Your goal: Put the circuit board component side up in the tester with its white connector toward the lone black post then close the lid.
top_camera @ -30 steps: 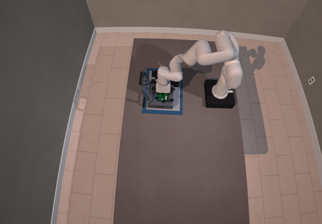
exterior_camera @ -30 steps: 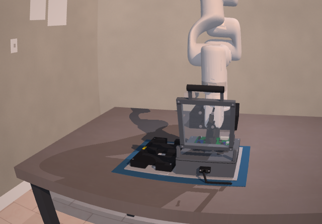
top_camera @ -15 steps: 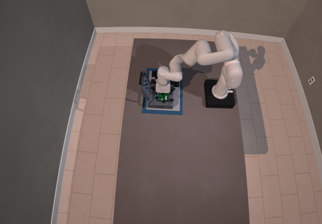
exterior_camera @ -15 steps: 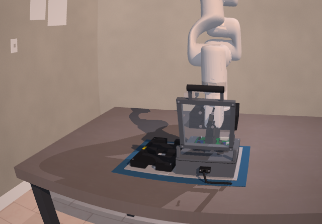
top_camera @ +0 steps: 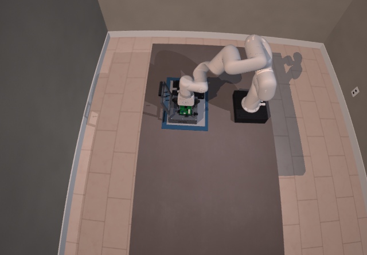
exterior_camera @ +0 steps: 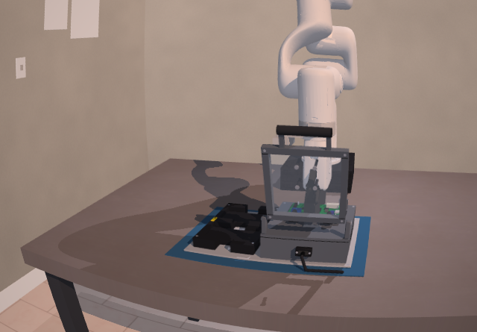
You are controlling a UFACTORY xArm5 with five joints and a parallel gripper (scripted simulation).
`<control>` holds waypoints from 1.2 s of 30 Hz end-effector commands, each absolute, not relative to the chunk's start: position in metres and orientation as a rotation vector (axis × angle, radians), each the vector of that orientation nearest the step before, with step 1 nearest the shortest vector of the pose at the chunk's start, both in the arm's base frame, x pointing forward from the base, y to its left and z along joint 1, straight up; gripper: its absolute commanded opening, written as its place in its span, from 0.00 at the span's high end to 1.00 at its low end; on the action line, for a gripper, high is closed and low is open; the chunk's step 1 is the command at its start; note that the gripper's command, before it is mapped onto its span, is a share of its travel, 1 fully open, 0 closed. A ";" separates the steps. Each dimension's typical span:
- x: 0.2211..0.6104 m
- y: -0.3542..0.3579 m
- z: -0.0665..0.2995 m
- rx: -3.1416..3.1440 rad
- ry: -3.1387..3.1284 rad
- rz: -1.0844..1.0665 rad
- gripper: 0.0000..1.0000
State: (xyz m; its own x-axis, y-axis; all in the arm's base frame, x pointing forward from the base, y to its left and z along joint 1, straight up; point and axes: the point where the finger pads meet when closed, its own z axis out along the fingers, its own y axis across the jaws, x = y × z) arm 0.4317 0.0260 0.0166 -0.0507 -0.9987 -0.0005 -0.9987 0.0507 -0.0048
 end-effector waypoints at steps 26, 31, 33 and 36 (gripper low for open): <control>0.433 0.026 0.020 -2.160 2.272 -0.009 0.00; 0.433 0.026 0.028 -2.160 2.272 -0.009 0.00; 0.433 0.026 0.032 -2.160 2.272 -0.009 0.00; 0.433 0.026 0.035 -2.160 2.272 -0.009 0.00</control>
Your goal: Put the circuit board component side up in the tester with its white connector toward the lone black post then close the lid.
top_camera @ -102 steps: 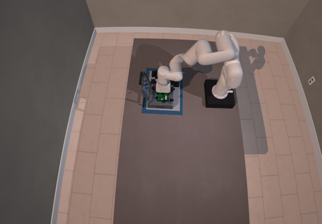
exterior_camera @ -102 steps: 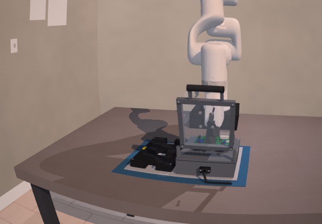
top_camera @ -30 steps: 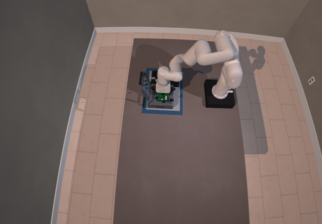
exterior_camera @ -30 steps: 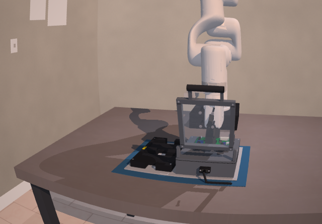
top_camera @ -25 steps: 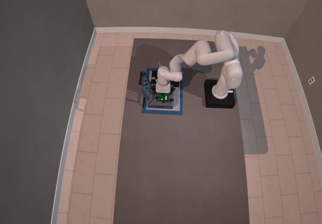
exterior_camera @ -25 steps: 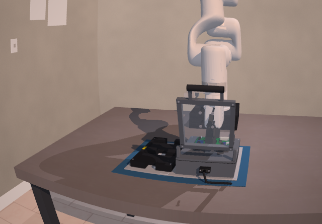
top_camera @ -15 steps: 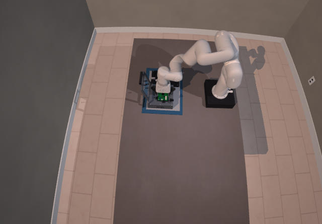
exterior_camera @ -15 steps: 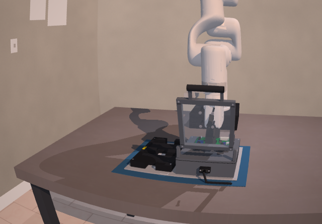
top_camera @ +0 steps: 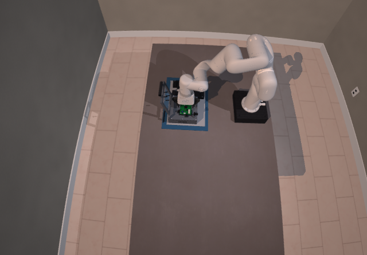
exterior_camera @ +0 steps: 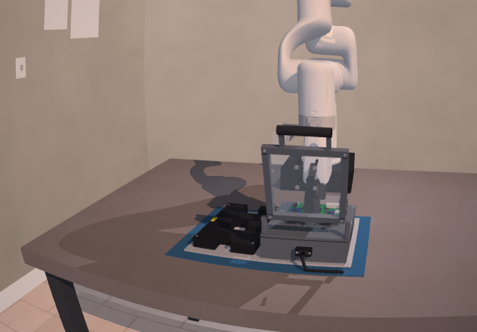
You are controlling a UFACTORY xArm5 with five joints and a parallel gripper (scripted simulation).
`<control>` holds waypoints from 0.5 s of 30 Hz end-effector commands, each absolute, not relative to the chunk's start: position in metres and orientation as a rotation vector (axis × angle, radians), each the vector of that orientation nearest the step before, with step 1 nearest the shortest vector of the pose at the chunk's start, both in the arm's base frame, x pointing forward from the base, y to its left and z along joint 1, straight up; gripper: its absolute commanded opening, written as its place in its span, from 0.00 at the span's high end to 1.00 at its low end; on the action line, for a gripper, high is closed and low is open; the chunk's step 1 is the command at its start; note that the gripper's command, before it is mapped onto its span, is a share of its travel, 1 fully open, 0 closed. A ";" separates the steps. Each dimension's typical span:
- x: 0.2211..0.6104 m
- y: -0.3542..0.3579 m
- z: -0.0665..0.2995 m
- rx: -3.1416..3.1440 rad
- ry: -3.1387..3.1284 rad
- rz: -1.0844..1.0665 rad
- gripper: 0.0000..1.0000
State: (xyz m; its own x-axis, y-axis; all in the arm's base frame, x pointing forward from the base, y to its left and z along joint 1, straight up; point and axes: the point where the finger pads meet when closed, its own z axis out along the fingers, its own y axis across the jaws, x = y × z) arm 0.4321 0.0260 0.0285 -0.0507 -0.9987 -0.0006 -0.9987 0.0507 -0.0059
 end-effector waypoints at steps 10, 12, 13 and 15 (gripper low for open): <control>0.433 0.026 0.073 -2.160 2.272 -0.009 0.00; 0.433 0.026 0.083 -2.160 2.272 -0.009 0.00; 0.433 0.026 0.088 -2.160 2.272 -0.009 0.00; 0.432 0.026 0.094 -2.160 2.272 -0.009 0.00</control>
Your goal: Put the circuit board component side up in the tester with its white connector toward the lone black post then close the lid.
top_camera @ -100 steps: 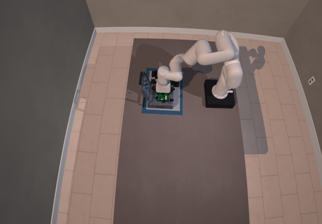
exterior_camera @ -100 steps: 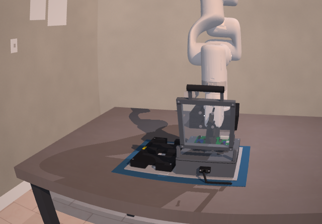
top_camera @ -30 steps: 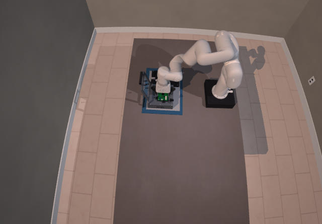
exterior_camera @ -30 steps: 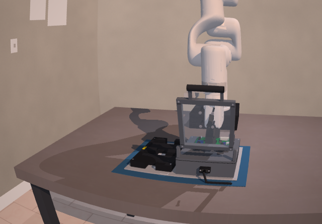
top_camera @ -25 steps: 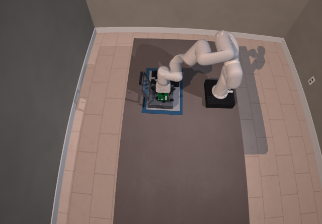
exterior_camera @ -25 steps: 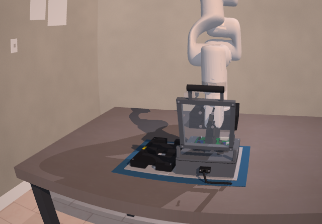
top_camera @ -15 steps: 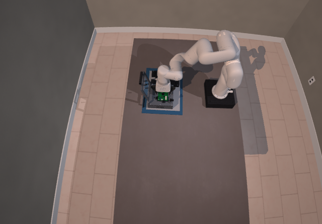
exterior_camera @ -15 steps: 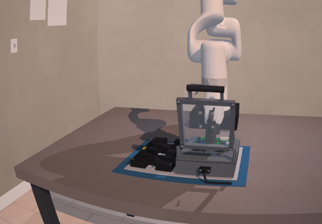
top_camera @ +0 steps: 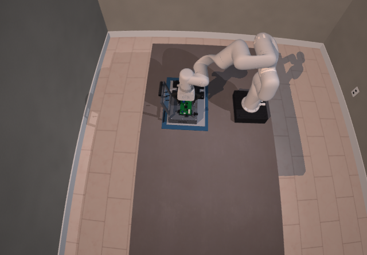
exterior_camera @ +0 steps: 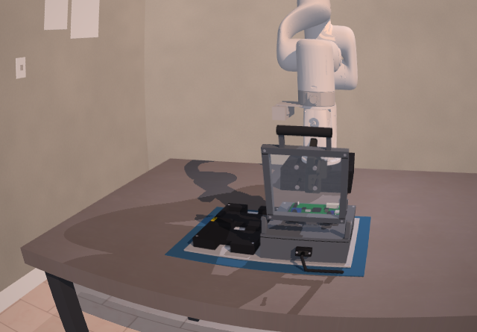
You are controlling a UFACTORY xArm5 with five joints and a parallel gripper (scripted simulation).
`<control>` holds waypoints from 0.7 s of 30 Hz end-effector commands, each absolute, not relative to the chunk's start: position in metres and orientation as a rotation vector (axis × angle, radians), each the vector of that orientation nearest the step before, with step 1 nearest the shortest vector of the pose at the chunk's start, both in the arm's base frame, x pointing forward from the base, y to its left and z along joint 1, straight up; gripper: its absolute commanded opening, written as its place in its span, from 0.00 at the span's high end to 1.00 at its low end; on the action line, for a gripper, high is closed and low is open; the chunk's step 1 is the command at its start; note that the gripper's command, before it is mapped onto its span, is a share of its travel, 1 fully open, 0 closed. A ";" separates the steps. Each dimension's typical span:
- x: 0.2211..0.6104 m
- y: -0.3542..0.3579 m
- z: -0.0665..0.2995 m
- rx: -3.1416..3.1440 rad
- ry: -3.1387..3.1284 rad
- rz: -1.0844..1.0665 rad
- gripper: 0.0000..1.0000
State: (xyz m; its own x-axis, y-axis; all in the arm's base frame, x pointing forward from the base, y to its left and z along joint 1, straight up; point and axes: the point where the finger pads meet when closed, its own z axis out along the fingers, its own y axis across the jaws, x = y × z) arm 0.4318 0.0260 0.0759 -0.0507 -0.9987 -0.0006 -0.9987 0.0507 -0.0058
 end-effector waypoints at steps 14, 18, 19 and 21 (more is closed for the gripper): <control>0.432 0.026 0.168 -2.160 2.272 -0.009 0.00; 0.432 0.026 0.179 -2.160 2.272 -0.009 0.00; 0.432 0.026 0.184 -2.160 2.272 -0.009 0.00; 0.432 0.026 0.195 -2.160 2.272 -0.009 0.00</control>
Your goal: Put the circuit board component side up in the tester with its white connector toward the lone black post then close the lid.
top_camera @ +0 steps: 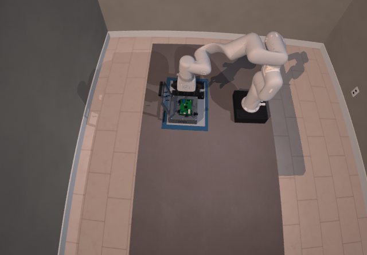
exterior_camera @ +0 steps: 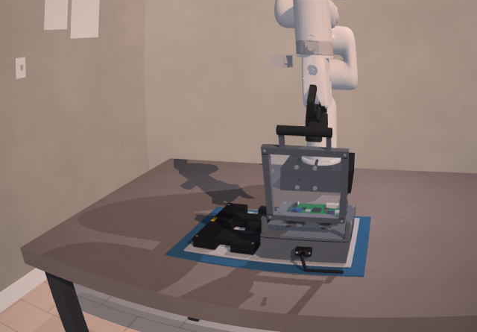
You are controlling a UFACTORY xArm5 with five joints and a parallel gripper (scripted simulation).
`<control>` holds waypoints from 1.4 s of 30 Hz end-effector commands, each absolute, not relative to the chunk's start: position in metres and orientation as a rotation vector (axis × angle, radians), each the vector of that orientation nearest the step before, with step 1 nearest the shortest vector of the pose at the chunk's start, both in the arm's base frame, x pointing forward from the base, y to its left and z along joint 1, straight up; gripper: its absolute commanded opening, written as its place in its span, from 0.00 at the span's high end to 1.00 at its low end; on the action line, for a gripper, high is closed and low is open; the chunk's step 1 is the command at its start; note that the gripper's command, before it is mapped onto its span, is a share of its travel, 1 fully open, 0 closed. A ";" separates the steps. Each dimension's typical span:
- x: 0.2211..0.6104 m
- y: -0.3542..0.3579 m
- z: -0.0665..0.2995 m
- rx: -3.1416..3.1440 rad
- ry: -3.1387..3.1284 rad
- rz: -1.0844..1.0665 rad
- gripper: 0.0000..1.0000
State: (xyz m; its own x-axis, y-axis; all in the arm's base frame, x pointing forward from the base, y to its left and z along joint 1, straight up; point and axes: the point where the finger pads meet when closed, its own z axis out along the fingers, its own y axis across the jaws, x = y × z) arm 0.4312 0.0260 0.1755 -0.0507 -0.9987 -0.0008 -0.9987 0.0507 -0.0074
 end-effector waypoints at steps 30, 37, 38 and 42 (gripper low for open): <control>0.431 0.026 0.255 -2.160 2.272 -0.009 0.00; 0.431 0.026 0.255 -2.160 2.272 -0.009 0.48; 0.431 0.026 0.255 -2.160 2.272 -0.009 0.48; 0.431 0.026 0.255 -2.160 2.272 -0.009 0.48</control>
State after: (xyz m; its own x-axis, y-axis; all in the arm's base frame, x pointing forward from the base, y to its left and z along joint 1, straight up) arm 0.4302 0.0260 0.2531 -0.0507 -0.9987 -0.0005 -0.9987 0.0507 -0.0042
